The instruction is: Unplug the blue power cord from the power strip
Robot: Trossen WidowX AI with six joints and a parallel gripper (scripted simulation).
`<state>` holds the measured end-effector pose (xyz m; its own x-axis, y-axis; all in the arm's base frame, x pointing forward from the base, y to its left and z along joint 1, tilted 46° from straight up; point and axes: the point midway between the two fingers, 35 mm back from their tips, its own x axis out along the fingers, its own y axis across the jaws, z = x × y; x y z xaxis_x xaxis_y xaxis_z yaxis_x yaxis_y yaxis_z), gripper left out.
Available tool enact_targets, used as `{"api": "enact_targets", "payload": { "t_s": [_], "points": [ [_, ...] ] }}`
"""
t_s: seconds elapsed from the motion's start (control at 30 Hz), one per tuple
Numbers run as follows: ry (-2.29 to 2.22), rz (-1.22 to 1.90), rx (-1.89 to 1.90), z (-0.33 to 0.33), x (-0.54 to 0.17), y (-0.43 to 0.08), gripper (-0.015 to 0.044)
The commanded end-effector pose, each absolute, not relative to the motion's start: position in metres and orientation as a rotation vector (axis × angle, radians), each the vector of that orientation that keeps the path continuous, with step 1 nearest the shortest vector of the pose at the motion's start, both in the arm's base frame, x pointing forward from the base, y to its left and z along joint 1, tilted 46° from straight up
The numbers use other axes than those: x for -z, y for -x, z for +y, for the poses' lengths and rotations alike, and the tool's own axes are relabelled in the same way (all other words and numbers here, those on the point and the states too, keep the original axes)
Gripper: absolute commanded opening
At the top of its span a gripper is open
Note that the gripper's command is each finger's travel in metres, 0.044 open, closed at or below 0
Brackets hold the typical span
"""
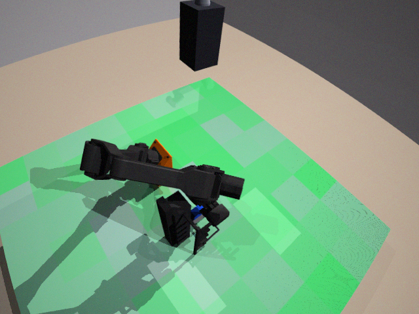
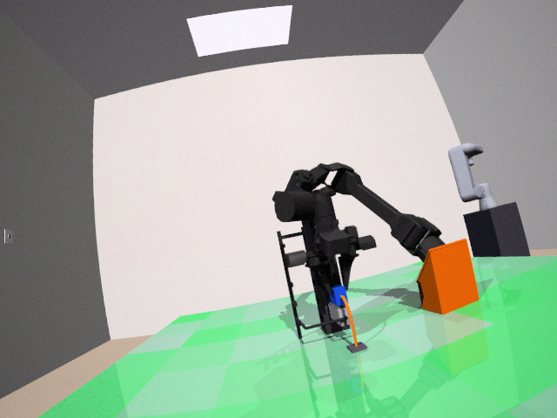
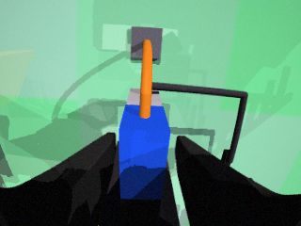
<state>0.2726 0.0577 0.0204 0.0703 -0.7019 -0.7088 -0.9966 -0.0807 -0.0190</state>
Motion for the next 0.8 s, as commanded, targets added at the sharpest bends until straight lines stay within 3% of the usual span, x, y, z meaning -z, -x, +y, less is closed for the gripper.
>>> {"api": "enact_targets", "payload": {
  "t_s": [0.0,0.13,0.4,0.77],
  "points": [
    [1.847,1.688,-0.747,0.055,-0.019,-0.272,0.0160],
    [1.839,1.683,-0.746,0.057,-0.020,-0.273,0.0055],
    [1.839,1.683,-0.746,0.057,-0.020,-0.273,0.0002],
    [1.839,1.682,-0.748,0.068,-0.011,-0.273,0.0000]
  ]
}}
